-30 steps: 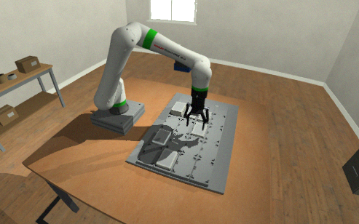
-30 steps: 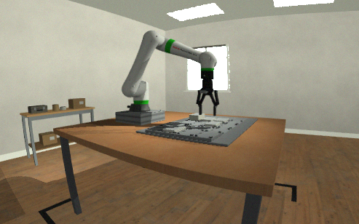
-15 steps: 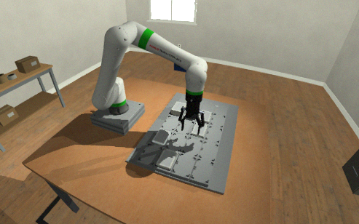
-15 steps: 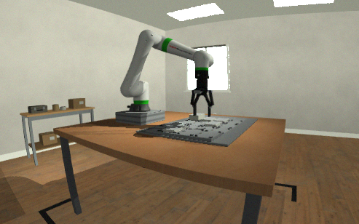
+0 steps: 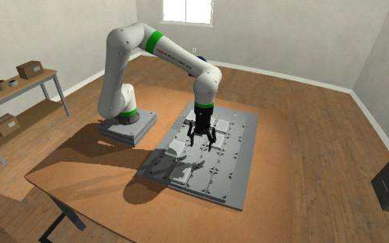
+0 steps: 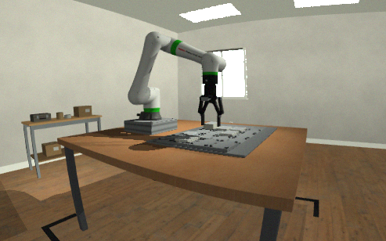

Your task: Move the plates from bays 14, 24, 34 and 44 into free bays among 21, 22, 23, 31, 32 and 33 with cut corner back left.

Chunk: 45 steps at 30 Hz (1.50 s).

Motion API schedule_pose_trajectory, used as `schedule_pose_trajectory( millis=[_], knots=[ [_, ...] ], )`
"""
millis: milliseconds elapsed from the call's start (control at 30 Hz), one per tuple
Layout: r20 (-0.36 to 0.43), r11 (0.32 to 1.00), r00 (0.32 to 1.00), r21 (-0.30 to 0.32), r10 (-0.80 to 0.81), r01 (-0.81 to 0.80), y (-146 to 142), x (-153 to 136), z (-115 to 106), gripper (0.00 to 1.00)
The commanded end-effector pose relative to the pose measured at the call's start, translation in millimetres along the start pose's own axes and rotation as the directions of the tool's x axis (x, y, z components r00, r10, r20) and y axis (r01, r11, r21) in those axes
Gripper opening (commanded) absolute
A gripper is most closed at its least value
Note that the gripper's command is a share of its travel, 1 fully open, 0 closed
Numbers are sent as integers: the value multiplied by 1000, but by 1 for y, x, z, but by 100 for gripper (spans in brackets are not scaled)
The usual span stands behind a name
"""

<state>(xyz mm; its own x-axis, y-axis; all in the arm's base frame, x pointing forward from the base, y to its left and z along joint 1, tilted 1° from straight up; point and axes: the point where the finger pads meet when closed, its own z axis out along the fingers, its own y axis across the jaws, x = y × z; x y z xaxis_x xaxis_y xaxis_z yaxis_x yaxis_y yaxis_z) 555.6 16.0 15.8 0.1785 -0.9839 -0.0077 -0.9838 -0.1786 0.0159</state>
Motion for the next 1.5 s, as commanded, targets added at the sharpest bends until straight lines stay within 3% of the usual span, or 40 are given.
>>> schedule_pose_trajectory(
  millis=[0,1467],
  knots=[
    [0,1000,1000,2,-1,1,2,10,-1,70],
    [0,1000,1000,2,-1,1,52,162,-1,70]
  ],
)
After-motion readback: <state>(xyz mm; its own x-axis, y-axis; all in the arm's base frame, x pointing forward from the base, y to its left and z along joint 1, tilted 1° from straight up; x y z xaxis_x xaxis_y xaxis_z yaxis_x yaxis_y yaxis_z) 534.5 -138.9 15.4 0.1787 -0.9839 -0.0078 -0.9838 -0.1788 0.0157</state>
